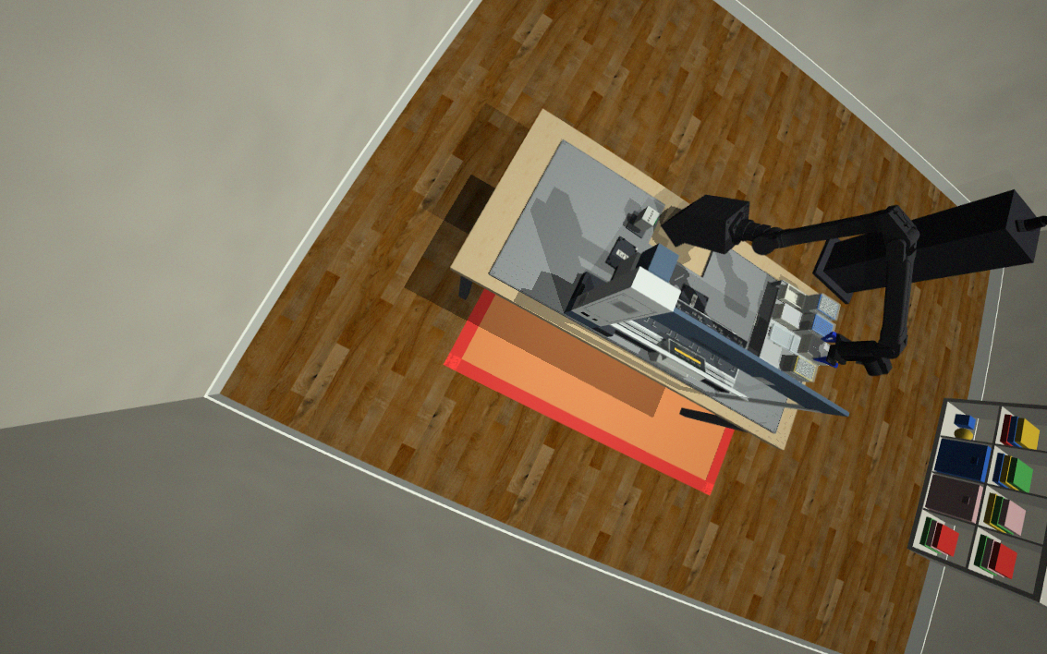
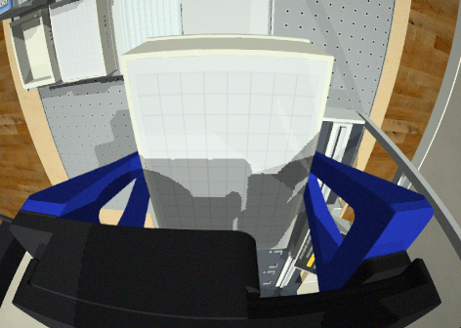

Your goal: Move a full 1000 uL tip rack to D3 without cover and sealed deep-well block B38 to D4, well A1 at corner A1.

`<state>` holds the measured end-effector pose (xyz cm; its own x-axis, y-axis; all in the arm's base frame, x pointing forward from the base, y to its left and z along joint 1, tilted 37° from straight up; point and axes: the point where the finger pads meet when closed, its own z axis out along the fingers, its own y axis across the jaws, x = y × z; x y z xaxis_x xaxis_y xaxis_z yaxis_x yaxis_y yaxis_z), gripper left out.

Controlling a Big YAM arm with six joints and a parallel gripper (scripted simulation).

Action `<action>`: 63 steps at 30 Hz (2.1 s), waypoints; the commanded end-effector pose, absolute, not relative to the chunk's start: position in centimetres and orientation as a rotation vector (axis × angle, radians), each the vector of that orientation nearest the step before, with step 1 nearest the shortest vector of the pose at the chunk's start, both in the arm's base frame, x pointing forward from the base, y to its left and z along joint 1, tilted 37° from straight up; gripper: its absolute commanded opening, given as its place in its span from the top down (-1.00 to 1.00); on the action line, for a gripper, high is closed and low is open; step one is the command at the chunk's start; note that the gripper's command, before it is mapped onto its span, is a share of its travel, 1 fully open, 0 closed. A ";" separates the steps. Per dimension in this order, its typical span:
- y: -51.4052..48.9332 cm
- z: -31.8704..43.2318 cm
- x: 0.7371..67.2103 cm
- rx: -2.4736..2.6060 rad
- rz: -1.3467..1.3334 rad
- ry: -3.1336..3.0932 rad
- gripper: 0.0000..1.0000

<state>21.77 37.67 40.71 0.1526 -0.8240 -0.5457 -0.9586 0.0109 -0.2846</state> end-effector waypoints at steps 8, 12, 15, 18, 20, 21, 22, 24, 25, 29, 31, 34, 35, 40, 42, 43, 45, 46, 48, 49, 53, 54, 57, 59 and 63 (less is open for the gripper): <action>33.4 39.9 22.5 -1.817 0.277 1.650 1.00; 32.2 39.0 22.6 -1.818 0.275 1.651 1.00; 31.0 38.0 22.8 -1.822 0.273 1.655 1.00; 29.8 37.2 23.0 -1.820 0.271 1.651 1.00; 29.2 36.7 23.0 -1.824 0.271 1.656 1.00; 29.1 36.7 23.0 -1.825 0.271 1.657 1.00; 29.7 36.6 22.0 -1.840 0.273 1.633 1.00; 29.8 36.3 21.1 -1.822 0.285 1.655 1.00; 29.8 36.3 21.1 -1.822 0.285 1.655 1.00; 29.8 35.9 19.6 -1.823 0.287 1.657 1.00; 29.8 35.5 18.6 -1.826 0.289 1.661 1.00; 29.9 35.2 17.3 -1.821 0.292 1.657 1.00; 29.9 35.0 16.8 -1.823 0.293 1.659 1.00; 30.3 35.3 17.8 -1.760 0.307 1.743 1.00; 30.2 35.2 17.7 -1.748 0.315 1.765 1.00; 30.2 35.2 17.7 -1.748 0.315 1.765 1.00; 30.1 35.9 17.0 -1.715 0.344 1.775 1.00; 30.1 35.9 17.0 -1.698 0.353 1.793 1.00; 30.1 35.9 17.0 -1.665 0.370 1.829 1.00; 30.1 35.9 17.0 -1.647 0.378 1.847 1.00; 30.1 35.9 17.0 -1.576 0.412 1.917 1.00; 30.1 35.9 17.0 -1.558 0.420 1.934 1.00; 30.1 35.9 17.0 -1.503 0.445 1.985 1.00; 30.1 35.9 17.0 -1.484 0.454 2.002 1.00; 30.1 35.9 17.0 -1.427 0.479 2.050 1.00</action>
